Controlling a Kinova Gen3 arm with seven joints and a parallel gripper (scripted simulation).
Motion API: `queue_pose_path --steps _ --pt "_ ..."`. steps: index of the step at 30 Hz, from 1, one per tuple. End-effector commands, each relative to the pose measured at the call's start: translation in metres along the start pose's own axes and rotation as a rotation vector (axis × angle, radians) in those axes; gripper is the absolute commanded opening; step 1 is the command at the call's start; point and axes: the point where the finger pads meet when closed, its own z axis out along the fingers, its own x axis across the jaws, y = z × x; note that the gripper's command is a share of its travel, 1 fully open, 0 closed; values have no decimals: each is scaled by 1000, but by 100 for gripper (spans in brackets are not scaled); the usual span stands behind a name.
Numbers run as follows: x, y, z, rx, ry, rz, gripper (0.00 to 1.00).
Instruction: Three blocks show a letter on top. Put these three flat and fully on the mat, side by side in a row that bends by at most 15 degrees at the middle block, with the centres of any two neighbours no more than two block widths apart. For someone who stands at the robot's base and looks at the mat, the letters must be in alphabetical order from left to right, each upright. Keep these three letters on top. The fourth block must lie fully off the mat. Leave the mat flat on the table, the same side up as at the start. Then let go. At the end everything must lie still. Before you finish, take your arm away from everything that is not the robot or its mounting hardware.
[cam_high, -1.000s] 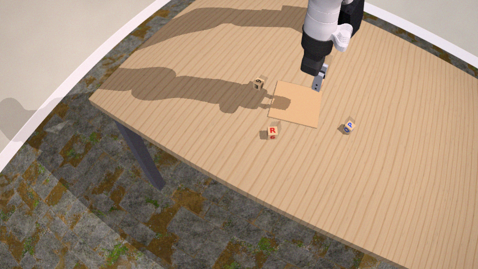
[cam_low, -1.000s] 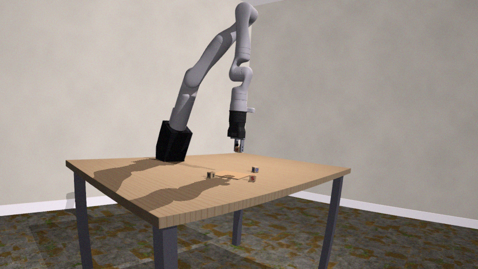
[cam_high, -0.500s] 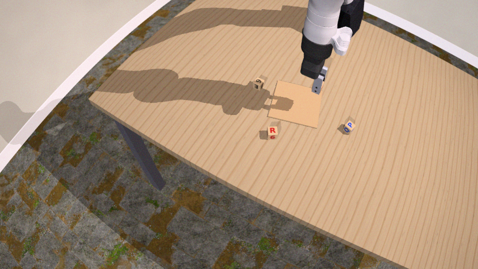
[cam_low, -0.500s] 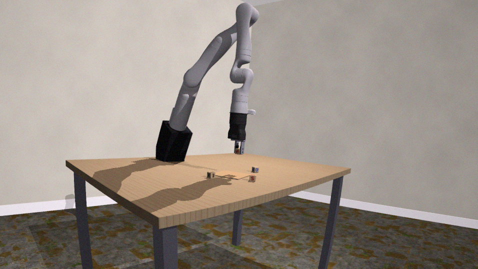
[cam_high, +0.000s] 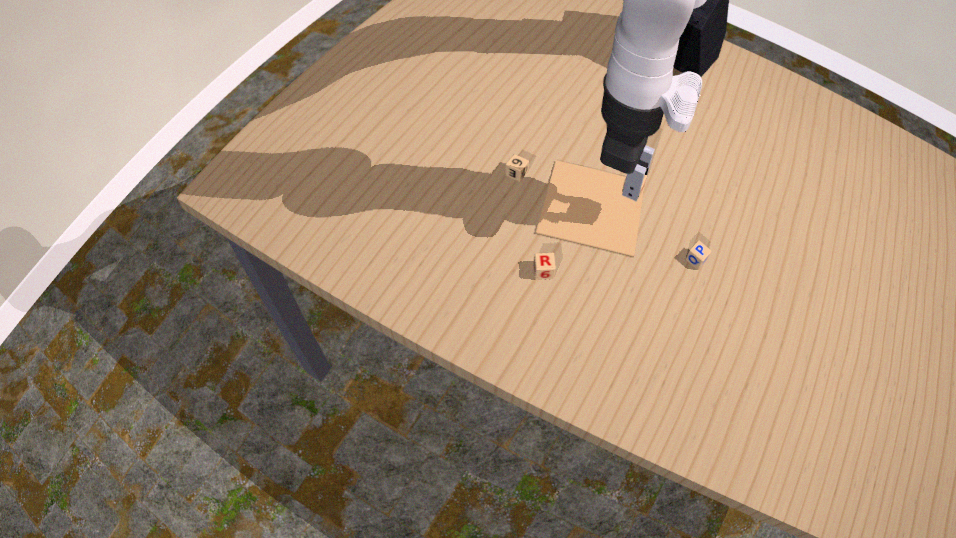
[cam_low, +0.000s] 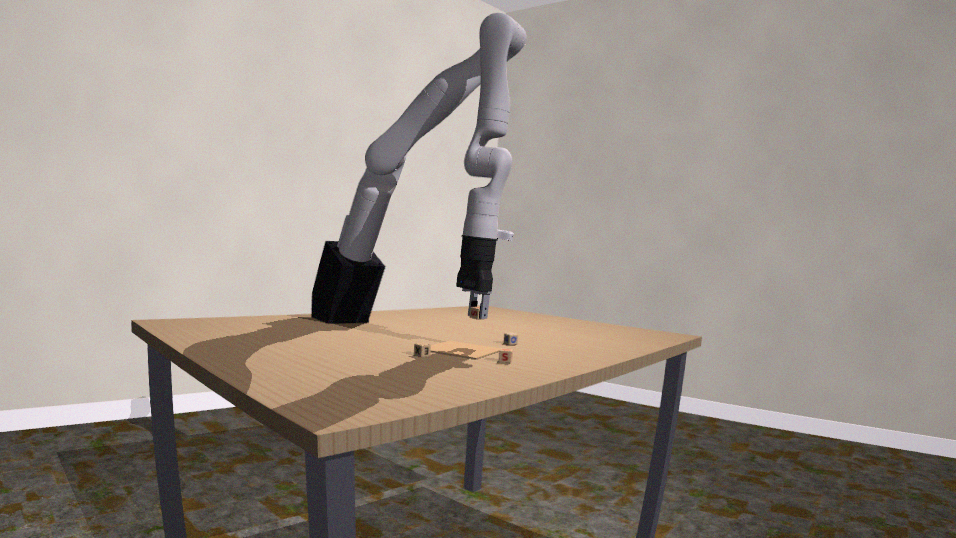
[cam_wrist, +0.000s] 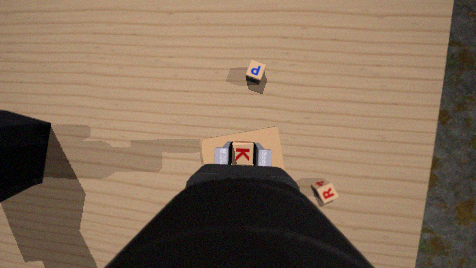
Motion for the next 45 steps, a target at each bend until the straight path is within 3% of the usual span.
queue_pose_path --steps 1,15,27,45 --pt "1 8 9 4 58 16 49" --pt "2 8 51 6 57 16 49" --pt "3 8 62 6 57 16 49" --pt "1 6 62 10 52 15 49"
